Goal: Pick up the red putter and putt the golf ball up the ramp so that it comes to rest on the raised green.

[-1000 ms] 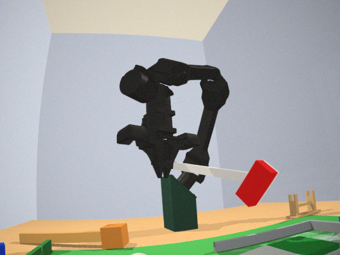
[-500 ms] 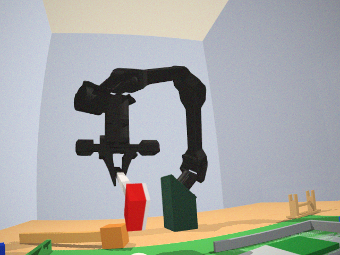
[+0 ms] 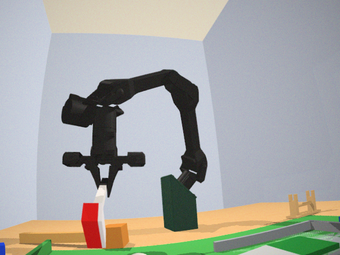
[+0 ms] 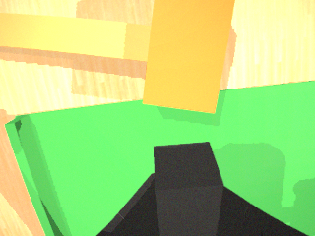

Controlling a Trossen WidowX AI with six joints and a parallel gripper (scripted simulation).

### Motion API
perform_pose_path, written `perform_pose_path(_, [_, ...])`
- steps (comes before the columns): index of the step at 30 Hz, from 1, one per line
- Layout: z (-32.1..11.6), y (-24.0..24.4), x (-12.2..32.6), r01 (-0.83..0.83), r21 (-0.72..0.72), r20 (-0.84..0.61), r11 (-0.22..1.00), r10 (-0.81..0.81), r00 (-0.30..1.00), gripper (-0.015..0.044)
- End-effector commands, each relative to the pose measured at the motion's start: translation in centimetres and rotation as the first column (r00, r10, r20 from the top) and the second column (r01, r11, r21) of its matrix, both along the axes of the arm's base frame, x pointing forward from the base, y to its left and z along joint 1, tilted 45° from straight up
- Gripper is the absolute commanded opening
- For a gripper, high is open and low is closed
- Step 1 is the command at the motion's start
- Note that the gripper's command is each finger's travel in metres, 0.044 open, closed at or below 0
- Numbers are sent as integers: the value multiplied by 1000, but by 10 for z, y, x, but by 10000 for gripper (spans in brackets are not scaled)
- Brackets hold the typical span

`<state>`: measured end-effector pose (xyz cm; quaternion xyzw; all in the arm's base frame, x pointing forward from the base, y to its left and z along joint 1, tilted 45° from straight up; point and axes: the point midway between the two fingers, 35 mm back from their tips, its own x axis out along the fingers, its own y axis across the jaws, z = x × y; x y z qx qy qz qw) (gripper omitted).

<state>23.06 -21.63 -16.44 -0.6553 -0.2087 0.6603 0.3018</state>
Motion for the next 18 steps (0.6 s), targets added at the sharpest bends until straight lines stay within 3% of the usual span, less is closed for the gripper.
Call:
perform_pose_path(1, [-11,14,-2,4,15,-7,1000,-4,1000,0])
perform_pose_path(18, [-26,28,-1,4,16,-6,1000,-4,1000,0])
